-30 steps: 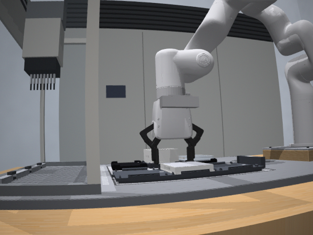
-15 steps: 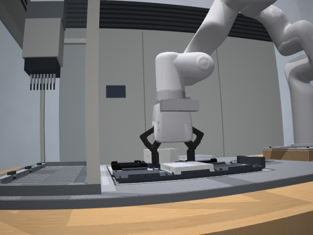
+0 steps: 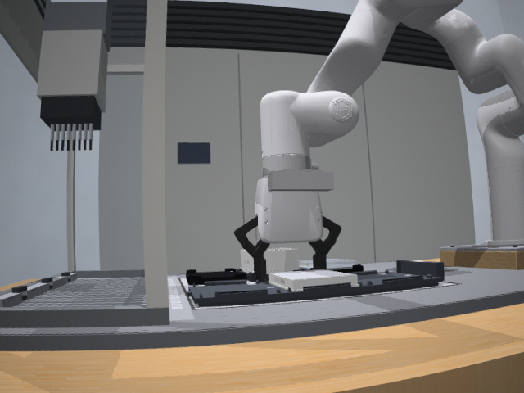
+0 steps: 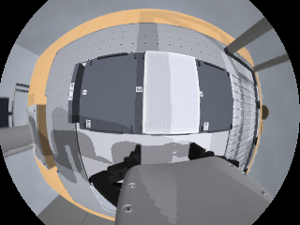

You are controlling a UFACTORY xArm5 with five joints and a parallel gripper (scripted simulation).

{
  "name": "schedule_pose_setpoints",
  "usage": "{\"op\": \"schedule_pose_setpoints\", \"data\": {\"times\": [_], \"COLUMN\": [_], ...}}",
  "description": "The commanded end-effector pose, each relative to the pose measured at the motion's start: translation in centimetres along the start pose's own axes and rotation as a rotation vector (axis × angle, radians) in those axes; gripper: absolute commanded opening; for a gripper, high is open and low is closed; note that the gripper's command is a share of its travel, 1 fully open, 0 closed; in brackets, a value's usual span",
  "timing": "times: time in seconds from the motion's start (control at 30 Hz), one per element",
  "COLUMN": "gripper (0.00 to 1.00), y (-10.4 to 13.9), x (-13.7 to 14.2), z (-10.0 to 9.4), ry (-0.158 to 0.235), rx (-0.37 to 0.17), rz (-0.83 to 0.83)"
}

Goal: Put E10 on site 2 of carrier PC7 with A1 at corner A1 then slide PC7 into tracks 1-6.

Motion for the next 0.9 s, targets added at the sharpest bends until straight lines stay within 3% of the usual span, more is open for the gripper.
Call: {"op": "schedule_pose_setpoints", "data": {"times": [0.0, 0.87], "gripper": [1.00, 1.00], "y": [0.0, -1.0], "x": [0.1, 0.1], "z": [-0.1, -0.1], "ry": [0.004, 0.004], "rx": [0.000, 0.000], "rz": [0.000, 0.000]}}
Point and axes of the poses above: the point where the finger pads meet when closed, its own z axis out along the fingers, its own x axis across the jaws, y = z × x, the point moved 8 cm from there along -z, back along the fingers, and after that the axes turned 1 degree about -z, right-handed, at the moved point
